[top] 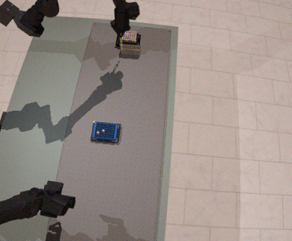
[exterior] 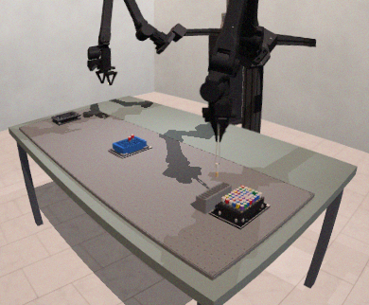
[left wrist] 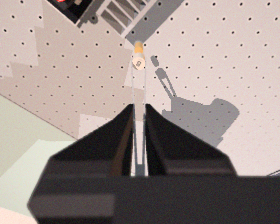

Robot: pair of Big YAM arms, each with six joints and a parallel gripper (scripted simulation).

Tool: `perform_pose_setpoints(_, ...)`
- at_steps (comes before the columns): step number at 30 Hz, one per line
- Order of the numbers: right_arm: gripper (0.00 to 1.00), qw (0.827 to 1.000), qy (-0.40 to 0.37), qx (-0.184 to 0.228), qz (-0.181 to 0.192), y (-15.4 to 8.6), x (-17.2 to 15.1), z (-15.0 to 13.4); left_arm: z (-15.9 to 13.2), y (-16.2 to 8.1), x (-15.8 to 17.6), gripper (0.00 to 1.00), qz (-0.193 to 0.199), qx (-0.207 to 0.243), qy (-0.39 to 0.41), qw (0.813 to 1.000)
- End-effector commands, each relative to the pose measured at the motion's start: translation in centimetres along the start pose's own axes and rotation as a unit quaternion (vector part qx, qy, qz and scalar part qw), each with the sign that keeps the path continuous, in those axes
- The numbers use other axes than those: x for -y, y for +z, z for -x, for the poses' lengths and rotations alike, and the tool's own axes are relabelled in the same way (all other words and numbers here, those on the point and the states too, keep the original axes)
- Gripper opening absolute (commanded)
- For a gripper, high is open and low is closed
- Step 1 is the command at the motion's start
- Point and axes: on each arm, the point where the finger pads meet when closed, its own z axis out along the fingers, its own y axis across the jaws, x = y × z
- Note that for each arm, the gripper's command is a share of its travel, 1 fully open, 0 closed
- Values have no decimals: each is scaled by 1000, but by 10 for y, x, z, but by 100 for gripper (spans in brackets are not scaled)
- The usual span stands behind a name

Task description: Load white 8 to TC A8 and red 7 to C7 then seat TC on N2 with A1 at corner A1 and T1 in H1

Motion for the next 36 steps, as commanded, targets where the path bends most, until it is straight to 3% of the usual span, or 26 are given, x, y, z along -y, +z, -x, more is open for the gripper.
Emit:
perform_pose_setpoints(1, 100, 1000, -7, 3, 0, -2, 1, 5, -10, 4, 9, 9, -3, -5, -2, 1000)
perform_pose_setpoints(36, 100, 1000, -7, 3, 0, -2, 1, 5, -45, 5, 47, 9, -3, -7, -2, 1000)
